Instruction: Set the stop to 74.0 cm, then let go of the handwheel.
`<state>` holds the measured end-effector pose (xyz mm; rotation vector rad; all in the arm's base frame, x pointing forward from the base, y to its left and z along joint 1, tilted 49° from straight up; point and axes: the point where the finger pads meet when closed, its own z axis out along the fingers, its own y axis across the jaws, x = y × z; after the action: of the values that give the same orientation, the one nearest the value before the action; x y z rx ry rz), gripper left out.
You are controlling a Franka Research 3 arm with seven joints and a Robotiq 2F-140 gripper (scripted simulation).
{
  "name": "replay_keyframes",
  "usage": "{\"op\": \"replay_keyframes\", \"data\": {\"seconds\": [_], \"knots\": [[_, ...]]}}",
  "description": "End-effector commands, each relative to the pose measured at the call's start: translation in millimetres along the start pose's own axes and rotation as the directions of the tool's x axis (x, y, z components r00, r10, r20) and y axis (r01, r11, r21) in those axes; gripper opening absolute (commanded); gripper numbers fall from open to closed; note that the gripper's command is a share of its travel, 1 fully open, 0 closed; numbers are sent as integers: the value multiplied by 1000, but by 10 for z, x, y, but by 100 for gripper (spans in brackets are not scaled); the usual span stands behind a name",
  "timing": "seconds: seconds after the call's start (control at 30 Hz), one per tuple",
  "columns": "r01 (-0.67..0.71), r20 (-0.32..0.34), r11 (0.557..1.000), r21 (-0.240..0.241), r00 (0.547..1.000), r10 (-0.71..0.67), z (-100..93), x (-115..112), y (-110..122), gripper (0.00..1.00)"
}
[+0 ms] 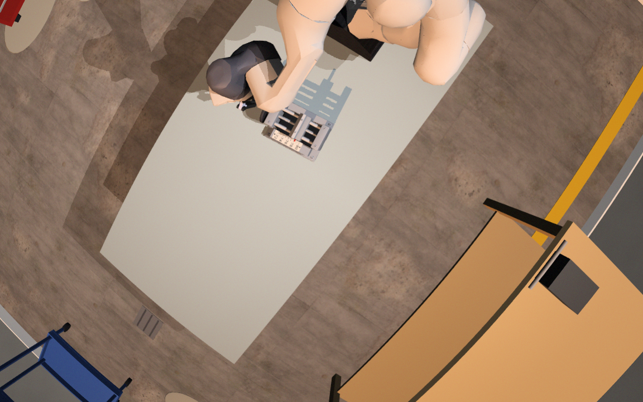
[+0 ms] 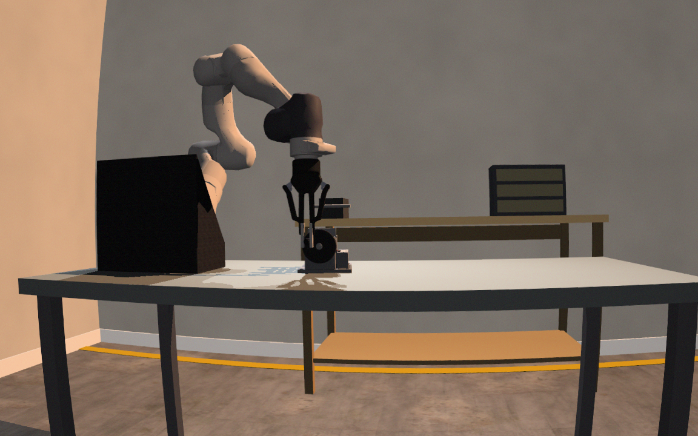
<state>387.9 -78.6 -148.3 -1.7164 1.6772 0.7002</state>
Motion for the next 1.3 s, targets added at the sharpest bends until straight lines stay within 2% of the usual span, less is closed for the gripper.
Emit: {"op": "replay_keyframes", "data": {"seconds": [0.0,0.6,1.27], "knots": [[4,-2,1000,1,1000,-4,76,3,23,4],[4,-2,1000,1,1000,-4,291,4,8,4],[4,-2,1000,1,1000,-4,454,3,-138,4]]}}
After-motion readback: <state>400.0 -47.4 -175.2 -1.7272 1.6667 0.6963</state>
